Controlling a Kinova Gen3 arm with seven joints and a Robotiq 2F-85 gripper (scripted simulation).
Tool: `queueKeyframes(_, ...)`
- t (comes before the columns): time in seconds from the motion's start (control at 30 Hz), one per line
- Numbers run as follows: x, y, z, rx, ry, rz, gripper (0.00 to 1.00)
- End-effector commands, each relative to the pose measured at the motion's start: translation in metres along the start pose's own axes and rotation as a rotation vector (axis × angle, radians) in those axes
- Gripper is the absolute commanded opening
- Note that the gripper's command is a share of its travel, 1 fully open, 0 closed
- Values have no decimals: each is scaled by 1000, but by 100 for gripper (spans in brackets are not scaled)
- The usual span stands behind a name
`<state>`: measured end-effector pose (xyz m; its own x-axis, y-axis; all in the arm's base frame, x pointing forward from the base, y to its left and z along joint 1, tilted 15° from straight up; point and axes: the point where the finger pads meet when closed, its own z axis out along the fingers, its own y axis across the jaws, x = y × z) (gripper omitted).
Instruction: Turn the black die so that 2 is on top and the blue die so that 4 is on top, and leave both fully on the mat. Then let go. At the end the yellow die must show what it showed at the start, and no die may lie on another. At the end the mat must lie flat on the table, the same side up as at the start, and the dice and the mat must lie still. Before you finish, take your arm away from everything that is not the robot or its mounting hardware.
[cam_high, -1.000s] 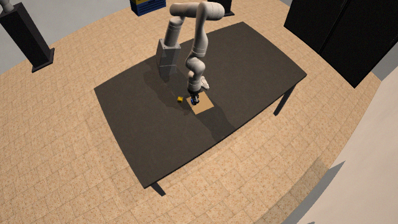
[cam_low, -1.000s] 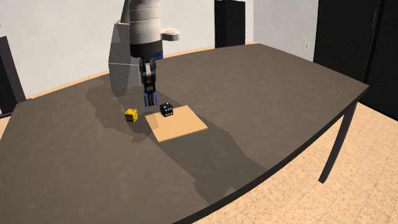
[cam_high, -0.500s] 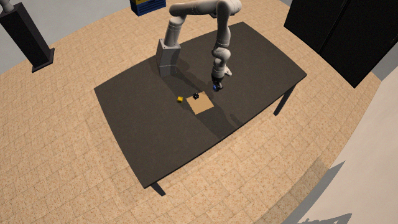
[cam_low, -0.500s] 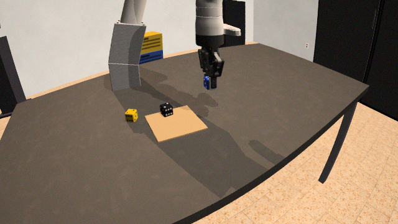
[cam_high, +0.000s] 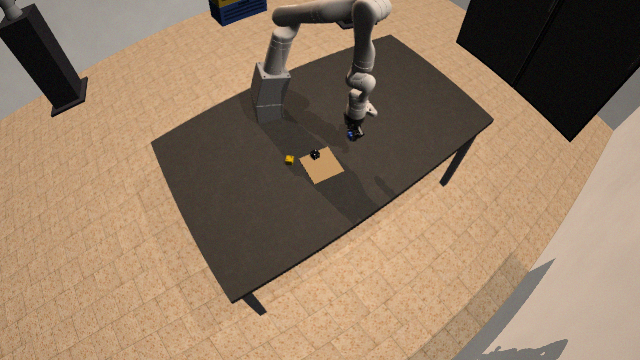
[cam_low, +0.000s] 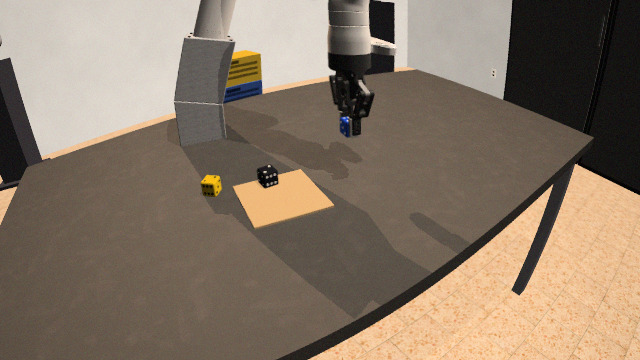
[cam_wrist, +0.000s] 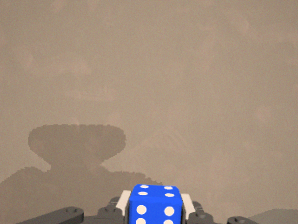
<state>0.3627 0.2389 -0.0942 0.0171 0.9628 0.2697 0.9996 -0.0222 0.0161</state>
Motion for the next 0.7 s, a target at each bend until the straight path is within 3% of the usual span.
queueKeyframes(0.0,-3,1,0,1,3,8,26)
queueKeyframes(0.2,-5,-2,2,10,37,7,26)
queueKeyframes(0.47,-2,4,-1,-1,146,8,26)
queueKeyframes(0.53,-2,4,-1,-1,146,8,26)
queueKeyframes(0.67,-3,3,-1,-2,243,7,26)
